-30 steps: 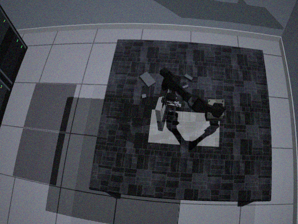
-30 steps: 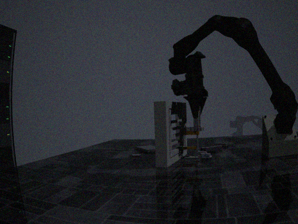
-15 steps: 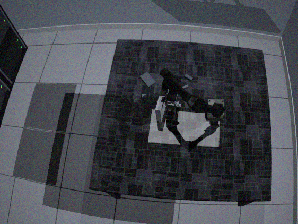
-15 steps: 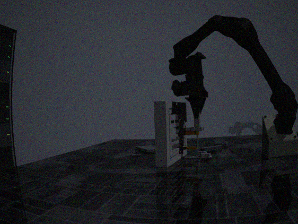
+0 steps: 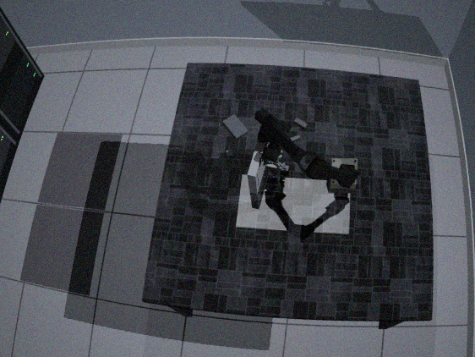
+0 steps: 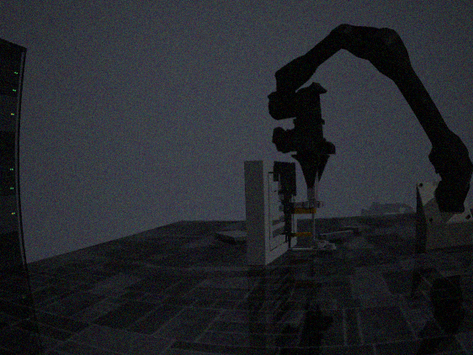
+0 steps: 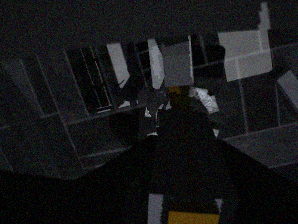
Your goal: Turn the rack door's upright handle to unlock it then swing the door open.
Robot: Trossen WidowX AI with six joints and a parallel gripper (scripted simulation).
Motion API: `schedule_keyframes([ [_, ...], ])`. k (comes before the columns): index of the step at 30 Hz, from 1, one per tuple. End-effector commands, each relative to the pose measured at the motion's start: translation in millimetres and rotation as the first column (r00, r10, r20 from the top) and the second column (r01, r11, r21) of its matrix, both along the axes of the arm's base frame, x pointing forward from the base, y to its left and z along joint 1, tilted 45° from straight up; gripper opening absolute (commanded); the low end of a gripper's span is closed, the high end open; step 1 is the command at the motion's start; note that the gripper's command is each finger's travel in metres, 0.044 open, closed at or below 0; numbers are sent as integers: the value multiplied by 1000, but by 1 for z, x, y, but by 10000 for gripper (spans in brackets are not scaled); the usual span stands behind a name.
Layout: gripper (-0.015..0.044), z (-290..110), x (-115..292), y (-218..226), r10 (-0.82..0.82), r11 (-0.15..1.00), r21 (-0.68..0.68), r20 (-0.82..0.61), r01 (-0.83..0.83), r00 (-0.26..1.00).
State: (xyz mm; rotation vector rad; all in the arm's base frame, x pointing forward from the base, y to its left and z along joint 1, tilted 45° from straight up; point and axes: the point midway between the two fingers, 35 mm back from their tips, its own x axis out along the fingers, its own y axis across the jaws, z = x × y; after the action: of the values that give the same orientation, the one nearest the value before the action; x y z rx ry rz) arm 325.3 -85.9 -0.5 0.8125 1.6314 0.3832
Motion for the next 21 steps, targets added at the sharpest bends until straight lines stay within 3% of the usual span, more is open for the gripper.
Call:
schedule_keyframes([
  [1,26,0,-1,1,-125,992,-13,-119,125,985],
  [10,26,0,-1,1,-423,903,-115,-394,413,816],
  [21,26,0,-1,1,-680,685,-337,-614,645,401],
])
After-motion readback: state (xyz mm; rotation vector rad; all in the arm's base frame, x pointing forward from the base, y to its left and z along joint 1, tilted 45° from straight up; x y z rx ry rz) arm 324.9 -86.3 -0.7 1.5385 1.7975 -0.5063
